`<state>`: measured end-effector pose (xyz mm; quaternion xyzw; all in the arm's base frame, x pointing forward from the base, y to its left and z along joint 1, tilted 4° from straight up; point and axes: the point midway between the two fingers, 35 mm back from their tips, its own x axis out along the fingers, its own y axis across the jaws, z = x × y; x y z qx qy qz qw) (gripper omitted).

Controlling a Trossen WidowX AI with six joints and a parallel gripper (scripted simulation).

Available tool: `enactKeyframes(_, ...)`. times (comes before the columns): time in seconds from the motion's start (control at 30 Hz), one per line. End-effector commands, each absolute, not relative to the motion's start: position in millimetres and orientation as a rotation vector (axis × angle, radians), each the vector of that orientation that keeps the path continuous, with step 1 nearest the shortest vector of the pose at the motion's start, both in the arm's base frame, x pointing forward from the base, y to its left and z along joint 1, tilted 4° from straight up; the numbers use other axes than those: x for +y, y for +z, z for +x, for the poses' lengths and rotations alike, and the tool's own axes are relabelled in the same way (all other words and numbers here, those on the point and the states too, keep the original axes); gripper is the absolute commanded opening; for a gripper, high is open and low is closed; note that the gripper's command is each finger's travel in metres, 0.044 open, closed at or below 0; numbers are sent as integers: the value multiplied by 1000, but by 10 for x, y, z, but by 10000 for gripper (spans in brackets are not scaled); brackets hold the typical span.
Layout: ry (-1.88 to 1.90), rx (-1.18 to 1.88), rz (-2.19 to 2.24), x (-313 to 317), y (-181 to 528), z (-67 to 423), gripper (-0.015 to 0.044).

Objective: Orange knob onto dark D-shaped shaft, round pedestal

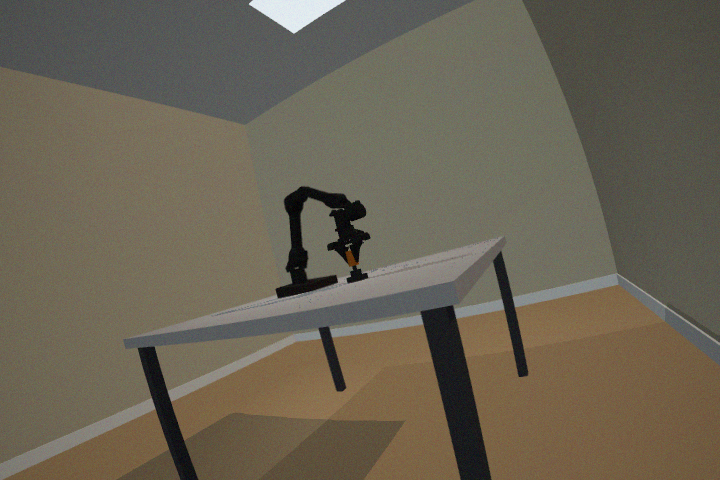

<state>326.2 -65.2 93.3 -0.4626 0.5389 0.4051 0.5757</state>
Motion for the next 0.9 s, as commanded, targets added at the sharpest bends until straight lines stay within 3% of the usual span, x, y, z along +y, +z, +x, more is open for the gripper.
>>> enactKeyframes(0.0, 953, 1256, -1088, -648, 928, 3270, 0)
enactKeyframes(0.87, 1103, 1175, -1249, -650, 950, 3271, 0)
